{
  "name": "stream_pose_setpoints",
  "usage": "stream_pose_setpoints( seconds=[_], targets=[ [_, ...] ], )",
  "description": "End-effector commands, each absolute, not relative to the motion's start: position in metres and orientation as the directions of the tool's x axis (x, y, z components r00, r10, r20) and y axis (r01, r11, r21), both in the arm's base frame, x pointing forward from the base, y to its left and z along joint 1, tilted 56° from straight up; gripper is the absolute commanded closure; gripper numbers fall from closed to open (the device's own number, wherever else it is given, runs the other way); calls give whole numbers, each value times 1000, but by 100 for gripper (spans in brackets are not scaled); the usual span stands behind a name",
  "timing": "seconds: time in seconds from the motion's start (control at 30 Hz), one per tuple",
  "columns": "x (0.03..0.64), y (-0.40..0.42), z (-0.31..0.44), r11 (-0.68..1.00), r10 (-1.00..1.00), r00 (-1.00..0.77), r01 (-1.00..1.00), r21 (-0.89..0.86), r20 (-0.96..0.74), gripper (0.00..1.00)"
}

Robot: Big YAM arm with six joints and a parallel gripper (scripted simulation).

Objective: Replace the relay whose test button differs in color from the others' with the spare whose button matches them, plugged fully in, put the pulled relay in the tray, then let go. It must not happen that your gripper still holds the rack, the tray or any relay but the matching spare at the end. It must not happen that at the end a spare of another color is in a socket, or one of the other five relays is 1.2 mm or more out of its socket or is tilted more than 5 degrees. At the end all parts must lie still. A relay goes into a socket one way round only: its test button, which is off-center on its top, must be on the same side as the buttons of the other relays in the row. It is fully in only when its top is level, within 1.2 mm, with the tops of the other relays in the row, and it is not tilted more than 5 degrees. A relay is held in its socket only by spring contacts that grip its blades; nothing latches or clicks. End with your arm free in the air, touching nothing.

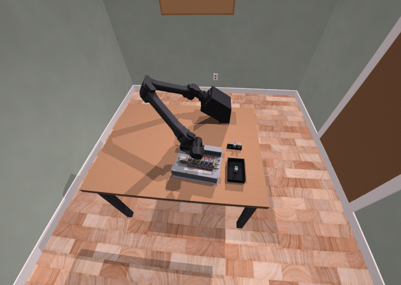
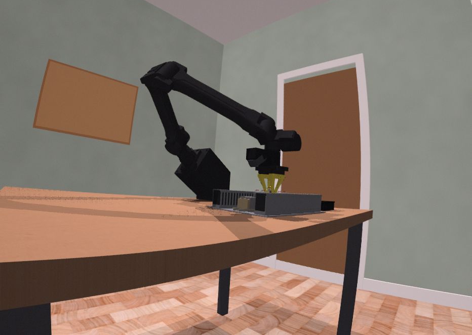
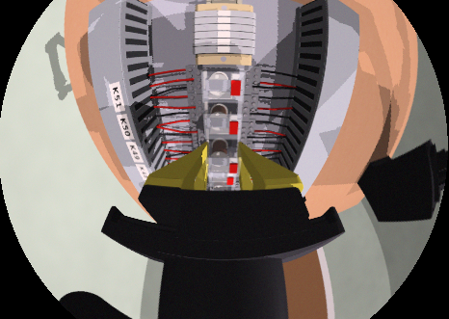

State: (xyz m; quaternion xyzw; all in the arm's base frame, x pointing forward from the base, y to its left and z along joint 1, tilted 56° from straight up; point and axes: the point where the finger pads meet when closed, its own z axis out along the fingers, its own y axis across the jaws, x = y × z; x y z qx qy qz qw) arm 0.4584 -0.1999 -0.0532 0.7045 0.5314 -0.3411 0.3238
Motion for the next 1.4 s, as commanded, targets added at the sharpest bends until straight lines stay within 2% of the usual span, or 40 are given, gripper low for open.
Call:
stream_pose_setpoints(
  seconds=[0.0,1.37],
  targets=[
    [464,-211,-45,-241,518,226,964,113,-825,100],
    [468,-212,-39,-242,516,235,962,123,-823,100]
  ],
)
